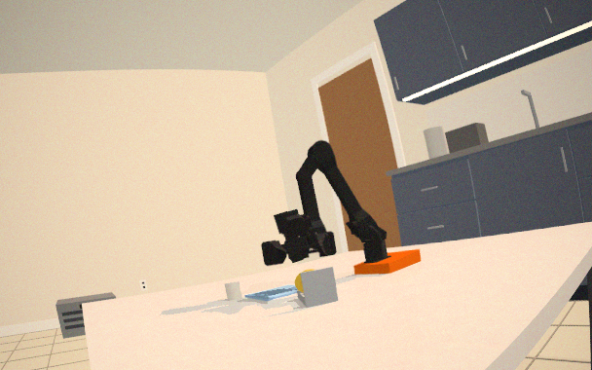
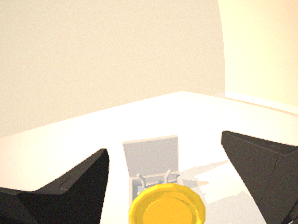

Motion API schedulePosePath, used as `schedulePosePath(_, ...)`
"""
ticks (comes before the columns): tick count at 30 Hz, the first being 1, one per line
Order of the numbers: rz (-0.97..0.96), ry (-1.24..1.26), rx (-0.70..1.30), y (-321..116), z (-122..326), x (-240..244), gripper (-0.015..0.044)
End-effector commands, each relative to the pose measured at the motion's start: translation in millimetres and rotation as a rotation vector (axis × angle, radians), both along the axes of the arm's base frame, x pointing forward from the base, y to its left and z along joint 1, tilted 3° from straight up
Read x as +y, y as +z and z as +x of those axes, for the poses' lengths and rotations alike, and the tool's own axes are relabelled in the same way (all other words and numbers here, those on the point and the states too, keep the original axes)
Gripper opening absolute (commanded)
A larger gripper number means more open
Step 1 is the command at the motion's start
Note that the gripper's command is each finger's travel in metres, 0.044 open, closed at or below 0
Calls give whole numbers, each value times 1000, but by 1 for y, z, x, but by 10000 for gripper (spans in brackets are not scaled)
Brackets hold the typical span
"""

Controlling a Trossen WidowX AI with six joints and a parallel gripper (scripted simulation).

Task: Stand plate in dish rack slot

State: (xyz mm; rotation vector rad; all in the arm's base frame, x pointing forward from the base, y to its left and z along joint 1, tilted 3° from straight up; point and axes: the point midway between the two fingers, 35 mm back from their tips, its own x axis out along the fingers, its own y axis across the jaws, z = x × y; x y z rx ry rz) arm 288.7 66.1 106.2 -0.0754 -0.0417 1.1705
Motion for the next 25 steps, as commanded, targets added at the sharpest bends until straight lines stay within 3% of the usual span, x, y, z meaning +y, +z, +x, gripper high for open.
schedulePosePath(1, 13, 12, 7, 36, -2, 1, 400)
schedulePosePath(8, 20, 1, 16, 51, 2, -1, 400)
schedulePosePath(25, 23, -365, 322, 69, 85, -36, 400)
